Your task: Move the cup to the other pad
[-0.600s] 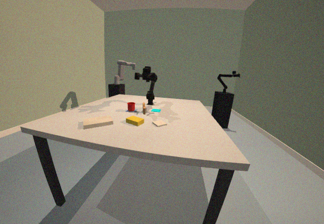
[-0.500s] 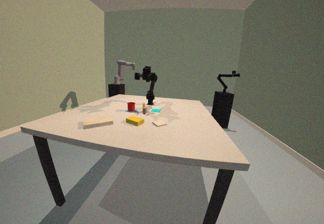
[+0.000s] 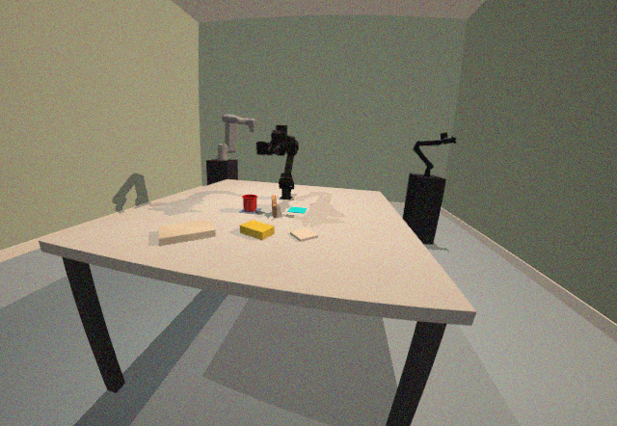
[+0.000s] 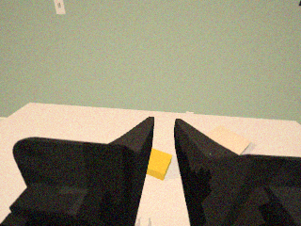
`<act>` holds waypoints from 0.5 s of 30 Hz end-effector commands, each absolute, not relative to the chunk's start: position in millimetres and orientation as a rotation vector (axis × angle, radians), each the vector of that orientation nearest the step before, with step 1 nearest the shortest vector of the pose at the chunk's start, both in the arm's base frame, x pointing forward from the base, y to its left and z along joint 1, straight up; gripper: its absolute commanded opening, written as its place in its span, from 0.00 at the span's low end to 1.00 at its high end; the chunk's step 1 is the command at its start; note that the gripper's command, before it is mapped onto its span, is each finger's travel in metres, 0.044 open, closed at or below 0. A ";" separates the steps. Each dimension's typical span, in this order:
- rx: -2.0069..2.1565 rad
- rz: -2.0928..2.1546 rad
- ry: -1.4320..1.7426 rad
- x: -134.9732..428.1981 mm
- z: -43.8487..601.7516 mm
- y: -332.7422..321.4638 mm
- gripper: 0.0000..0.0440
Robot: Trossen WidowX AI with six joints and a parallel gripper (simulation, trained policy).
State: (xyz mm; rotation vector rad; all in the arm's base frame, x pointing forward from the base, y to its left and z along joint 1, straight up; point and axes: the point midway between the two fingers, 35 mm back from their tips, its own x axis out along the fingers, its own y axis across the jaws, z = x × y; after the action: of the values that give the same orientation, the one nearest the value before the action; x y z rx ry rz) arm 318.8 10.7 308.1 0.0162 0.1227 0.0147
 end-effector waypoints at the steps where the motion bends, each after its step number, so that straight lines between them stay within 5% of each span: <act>1: 0.029 0.015 0.165 321.3 305.7 12.8 0.15; 15: 0.077 0.021 0.393 328.6 289.1 22.5 0.20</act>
State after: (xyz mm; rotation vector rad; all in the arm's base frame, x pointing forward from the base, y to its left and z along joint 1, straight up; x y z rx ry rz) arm 327.6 21.6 290.9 0.0701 0.3623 0.0253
